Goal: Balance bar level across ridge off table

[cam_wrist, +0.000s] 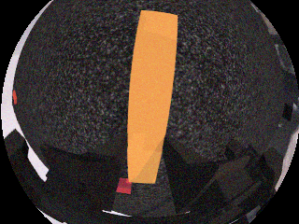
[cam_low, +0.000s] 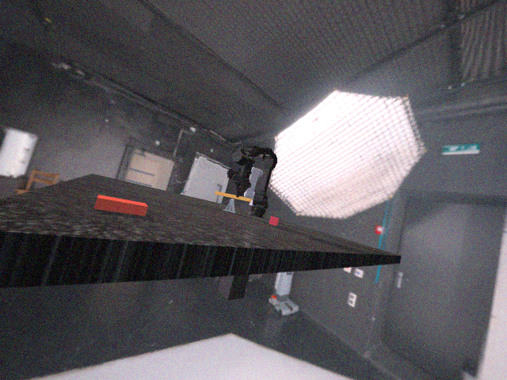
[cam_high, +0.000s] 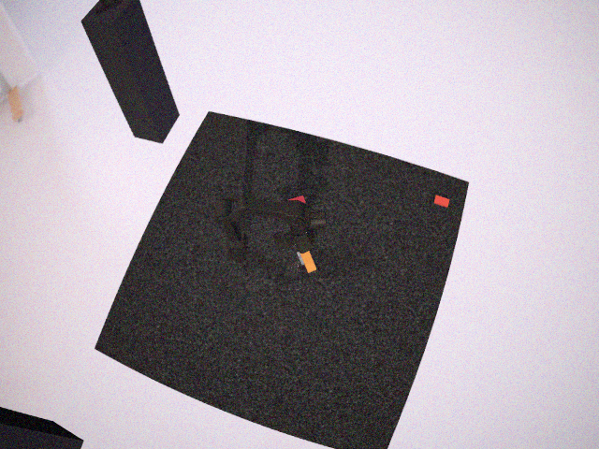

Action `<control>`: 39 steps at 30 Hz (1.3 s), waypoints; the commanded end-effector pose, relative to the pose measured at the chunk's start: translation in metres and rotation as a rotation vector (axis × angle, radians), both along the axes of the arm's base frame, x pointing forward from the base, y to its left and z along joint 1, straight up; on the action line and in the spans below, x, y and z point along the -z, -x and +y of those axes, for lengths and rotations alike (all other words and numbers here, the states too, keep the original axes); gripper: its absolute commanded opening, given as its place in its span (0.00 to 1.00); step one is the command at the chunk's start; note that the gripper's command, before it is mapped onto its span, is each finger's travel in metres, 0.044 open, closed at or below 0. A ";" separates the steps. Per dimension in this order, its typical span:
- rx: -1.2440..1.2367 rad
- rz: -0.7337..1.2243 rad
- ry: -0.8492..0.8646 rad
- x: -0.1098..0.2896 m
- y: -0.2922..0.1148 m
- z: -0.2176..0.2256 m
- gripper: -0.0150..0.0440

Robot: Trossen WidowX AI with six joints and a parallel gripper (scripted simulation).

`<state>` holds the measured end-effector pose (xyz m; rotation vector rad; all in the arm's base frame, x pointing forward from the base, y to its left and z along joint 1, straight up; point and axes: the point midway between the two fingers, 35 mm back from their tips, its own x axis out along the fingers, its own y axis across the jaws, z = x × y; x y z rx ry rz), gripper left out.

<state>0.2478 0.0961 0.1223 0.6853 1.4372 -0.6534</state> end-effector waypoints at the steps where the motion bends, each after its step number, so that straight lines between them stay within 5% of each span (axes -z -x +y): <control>1: 0.000 0.005 -0.004 0.002 0.001 0.000 0.25; 39: 0.000 0.005 -0.004 0.005 0.001 0.000 0.25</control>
